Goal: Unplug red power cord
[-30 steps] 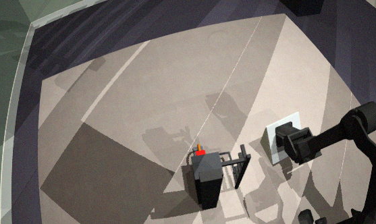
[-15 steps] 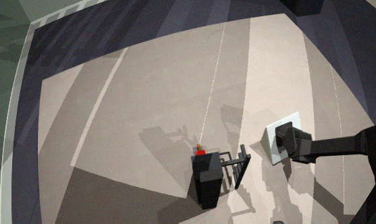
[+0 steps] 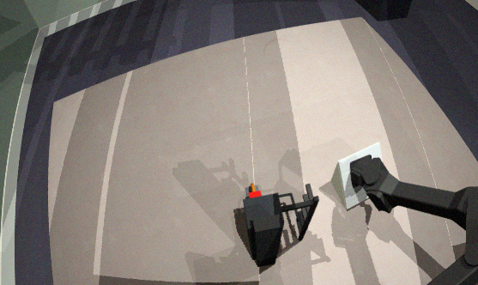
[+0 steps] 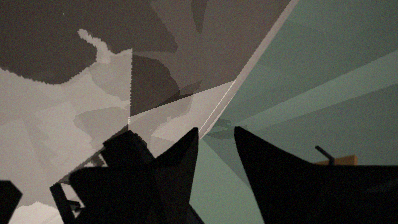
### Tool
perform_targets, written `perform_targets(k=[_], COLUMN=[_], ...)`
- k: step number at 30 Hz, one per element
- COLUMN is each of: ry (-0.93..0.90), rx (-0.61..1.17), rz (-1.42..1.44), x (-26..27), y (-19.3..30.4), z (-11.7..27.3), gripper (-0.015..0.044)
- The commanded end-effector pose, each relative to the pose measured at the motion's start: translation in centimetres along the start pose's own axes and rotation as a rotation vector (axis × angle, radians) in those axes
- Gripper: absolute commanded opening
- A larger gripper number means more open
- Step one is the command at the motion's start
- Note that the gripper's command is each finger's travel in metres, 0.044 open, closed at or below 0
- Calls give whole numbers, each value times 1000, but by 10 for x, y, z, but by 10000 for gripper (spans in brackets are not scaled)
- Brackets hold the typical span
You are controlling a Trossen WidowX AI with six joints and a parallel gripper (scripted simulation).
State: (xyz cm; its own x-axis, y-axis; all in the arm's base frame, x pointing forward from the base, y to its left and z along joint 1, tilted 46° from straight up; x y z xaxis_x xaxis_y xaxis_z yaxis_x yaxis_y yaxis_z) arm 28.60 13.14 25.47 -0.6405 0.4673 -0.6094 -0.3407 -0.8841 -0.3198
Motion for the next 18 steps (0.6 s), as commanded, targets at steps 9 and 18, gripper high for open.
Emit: perform_targets(k=[9, 18], ry=[25, 83], rx=[69, 89], rz=[-585, -996], x=[-83, -135], y=[70, 148], z=[-56, -79], gripper=[160, 160])
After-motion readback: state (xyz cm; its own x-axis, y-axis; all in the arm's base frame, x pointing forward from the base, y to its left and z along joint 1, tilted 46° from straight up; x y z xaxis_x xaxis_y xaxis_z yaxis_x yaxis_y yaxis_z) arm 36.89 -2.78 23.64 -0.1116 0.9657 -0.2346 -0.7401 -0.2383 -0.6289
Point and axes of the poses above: the point midway between the two fingers, 35 mm back from their tips, its own z axis back along the fingers, its own x axis across the jaws, y = z × x, the point moved 7 cm from there along z, back along the fingers, and after that the axes turned 11 degrees about -z, right-handed, at the moved point
